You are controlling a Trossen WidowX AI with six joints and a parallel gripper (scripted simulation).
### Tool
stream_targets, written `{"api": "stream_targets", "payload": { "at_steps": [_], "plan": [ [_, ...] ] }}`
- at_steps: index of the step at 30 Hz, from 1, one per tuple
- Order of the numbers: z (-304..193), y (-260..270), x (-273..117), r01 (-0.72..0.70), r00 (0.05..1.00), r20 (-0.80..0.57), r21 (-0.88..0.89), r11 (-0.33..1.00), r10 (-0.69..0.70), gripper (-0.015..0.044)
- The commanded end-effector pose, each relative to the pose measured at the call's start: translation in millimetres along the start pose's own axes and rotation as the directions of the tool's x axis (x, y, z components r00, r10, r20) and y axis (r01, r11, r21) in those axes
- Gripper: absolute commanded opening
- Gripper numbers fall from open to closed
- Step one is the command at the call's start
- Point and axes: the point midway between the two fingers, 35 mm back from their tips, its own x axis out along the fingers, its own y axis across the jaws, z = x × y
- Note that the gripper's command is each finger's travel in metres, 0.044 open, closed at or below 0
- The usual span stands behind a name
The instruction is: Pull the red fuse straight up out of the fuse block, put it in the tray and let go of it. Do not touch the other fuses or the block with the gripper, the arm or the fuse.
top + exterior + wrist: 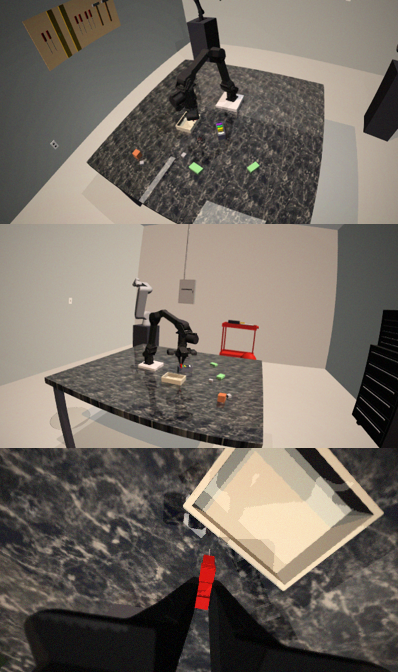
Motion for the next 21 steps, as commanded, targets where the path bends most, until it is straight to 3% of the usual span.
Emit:
{"api": "stream_targets", "payload": {
  "at_steps": [1, 10, 21],
  "plan": [
    [18, -17, -2, -0.006, 1.0, 0.004, -0.002, 1.0, 0.006, 0.0],
    [45, -54, -3, -0.001, 1.0, 0.009, -0.002, 1.0, 0.001, 0.0],
    [47, -54, 8, -0.001, 1.0, 0.009, -0.002, 1.0, 0.001, 0.0]
  ]
}}
